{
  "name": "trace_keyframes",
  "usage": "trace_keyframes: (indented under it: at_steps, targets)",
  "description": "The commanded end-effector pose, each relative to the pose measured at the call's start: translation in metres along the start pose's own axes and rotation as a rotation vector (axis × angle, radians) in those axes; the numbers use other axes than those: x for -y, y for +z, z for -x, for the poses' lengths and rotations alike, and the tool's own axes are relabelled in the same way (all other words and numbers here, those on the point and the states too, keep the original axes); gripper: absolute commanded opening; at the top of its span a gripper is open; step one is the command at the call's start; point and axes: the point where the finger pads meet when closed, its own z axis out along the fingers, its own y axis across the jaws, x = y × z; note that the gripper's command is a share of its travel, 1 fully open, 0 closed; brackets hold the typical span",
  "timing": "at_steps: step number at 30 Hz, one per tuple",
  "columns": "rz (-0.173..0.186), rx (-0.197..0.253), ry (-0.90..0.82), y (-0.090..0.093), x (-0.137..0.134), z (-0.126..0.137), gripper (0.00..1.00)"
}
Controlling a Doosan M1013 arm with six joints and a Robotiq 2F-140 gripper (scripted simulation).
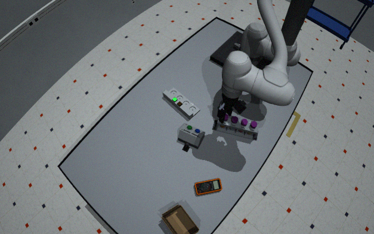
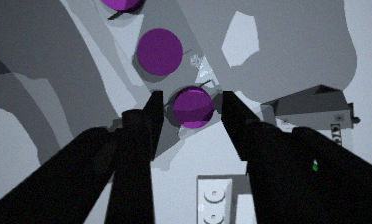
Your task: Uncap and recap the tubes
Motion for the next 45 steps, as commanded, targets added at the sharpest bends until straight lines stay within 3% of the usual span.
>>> trace_keyframes:
  at_steps: [1,4,8,10,12,18,27,28,40,45]
  targets:
    - [0.001,-0.001,-0.083,-0.0011,-0.0004,-0.0003,0.41]
    - [0.001,0.0,-0.312,-0.0011,-0.0004,-0.0003,0.41]
    - [0.001,0.001,-0.5,-0.0011,-0.0004,-0.0003,0.41]
    - [0.001,0.001,-0.5,-0.0011,-0.0004,-0.0003,0.41]
    - [0.001,0.0,-0.685,-0.0011,-0.0004,-0.0003,0.41]
    - [0.001,0.0,-0.958,-0.0011,-0.0004,-0.0003,0.41]
    - [0.001,0.0,-0.958,-0.0011,-0.0004,-0.0003,0.41]
    - [0.001,0.0,-0.958,-0.0011,-0.0004,-0.0003,0.3]
    - [0.001,0.0,-0.958,-0.0012,-0.0004,-0.0003,0.3]
    - [0.001,0.0,-0.808,-0.0012,-0.0004,-0.0003,0.3]
